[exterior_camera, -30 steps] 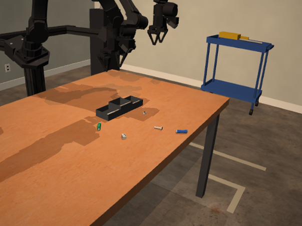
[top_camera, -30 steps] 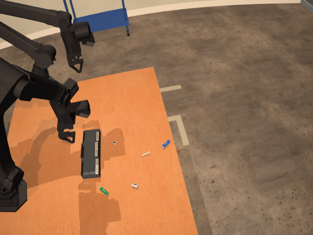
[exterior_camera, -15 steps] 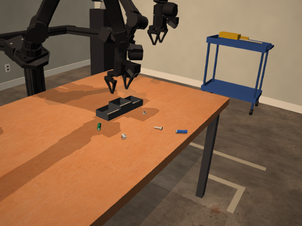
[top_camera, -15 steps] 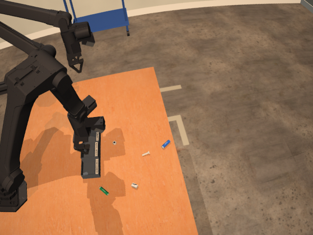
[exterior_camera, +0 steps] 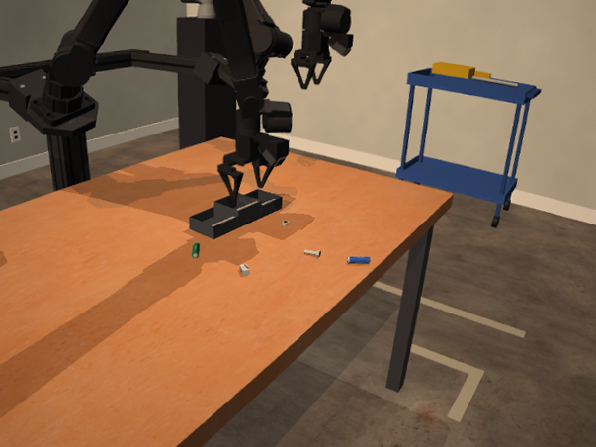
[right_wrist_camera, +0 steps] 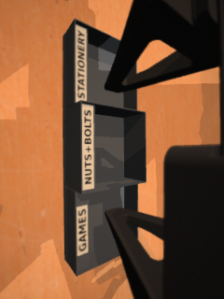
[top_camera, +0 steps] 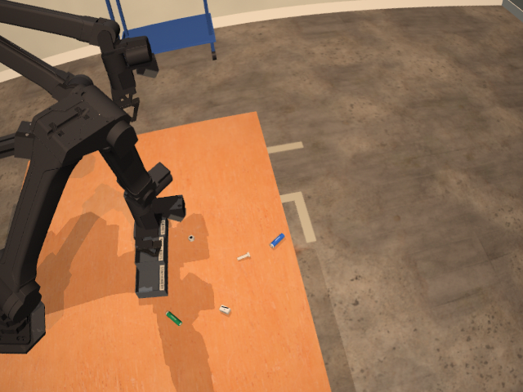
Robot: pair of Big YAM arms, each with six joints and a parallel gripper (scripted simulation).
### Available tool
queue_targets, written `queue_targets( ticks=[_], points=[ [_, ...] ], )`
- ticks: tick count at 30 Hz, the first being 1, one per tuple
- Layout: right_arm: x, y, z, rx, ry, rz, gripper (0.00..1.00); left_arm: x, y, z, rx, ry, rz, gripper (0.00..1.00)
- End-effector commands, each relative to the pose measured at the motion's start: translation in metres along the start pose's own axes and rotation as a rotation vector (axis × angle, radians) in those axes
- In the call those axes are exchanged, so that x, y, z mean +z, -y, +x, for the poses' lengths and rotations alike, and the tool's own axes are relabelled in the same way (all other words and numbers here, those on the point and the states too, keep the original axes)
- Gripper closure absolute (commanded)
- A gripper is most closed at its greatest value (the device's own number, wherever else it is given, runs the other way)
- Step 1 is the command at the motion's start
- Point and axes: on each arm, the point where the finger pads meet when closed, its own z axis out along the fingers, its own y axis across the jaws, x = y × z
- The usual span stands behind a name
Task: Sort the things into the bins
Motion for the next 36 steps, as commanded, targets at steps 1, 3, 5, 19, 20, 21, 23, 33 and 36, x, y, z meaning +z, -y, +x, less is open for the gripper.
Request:
queue_targets(
  ticks=[1,3,5,19,20,21,23,33,36],
  points=[
    [0.0011,0.0040,-0.0051,-0.006,0.000,0.000,0.00,0.0029,-0.0019,0.0062,0.002,-0.014,-0.004,0.00],
    [-0.0024,-0.0037,-0.0041,-0.007,0.007,-0.010,0.00,0.0029,-0.0019,0.0062,0.002,-0.014,-0.004,0.00],
    [-0.0026,-0.0036,-0.0040,-0.007,0.007,-0.010,0.00,0.0029,-0.0019,0.0062,0.002,-0.014,-0.004,0.00],
    [-0.0070,-0.0010,-0.0012,-0.020,0.007,-0.013,0.00,0.0029,-0.0019,0.0062,0.002,-0.014,-0.004,0.00],
    [-0.0075,-0.0012,-0.0016,-0.020,0.008,-0.014,0.00,0.0029,-0.0019,0.0062,0.002,-0.014,-0.004,0.00],
    [-0.0080,-0.0014,-0.0020,-0.019,0.009,-0.015,0.00,0.0029,-0.0019,0.0062,0.002,-0.014,-0.004,0.00],
    [-0.0082,-0.0015,-0.0021,-0.019,0.010,-0.016,0.00,0.0029,-0.0019,0.0062,0.002,-0.014,-0.004,0.00],
    [-0.0078,-0.0017,-0.0010,-0.019,0.012,-0.018,0.00,0.0029,-0.0019,0.0062,0.002,-0.014,-0.004,0.00],
    [-0.0039,-0.0018,-0.0024,-0.007,0.007,-0.009,0.00,0.0029,-0.0019,0.0062,0.002,-0.014,-0.004,0.00]
  ],
)
